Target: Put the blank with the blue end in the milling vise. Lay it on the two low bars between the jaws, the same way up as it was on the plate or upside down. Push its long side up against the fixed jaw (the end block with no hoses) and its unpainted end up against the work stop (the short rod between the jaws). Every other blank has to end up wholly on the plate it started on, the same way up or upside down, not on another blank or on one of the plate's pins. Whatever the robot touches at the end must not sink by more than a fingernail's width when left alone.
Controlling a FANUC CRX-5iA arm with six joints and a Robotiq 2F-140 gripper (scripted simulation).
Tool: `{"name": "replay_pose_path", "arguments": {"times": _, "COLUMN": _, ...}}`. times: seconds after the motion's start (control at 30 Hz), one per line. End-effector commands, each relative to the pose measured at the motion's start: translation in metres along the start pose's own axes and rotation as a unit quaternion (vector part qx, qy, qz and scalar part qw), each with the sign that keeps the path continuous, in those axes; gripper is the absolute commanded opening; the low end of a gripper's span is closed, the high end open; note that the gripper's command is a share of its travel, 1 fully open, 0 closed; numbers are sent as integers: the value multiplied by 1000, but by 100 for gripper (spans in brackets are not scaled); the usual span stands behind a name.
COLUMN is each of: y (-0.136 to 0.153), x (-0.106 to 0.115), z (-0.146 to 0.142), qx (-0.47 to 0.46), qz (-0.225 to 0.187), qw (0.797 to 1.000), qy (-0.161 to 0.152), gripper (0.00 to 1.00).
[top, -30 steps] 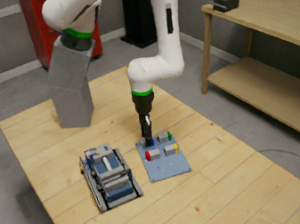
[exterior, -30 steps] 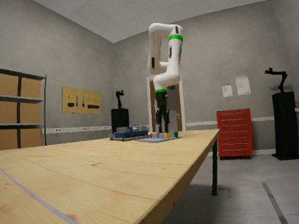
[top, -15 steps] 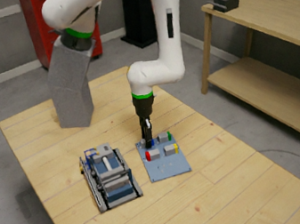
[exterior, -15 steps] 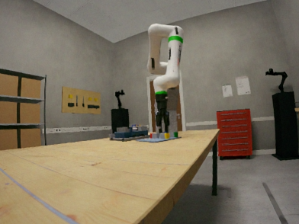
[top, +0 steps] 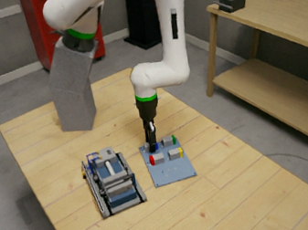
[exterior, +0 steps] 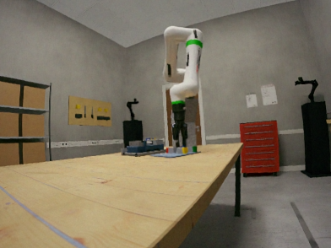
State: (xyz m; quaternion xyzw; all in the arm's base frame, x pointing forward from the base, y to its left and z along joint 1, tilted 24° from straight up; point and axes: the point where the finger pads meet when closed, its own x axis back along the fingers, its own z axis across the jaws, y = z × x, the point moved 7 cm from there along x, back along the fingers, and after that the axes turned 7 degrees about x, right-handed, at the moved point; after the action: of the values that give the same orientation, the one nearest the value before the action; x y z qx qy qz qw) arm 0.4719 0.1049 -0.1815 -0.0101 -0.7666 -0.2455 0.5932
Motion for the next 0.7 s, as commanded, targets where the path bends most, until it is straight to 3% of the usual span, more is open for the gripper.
{"name": "replay_pose_path", "arguments": {"times": 0.0, "y": 0, "x": 2, "z": -1, "qx": 0, "qz": 0, "qw": 1000, "qy": -1, "gripper": 45}}
{"name": "replay_pose_path", "arguments": {"times": 0.67, "y": 0, "x": 7, "z": 0, "qx": 0, "qz": 0, "qw": 1000, "qy": -1, "gripper": 45}}
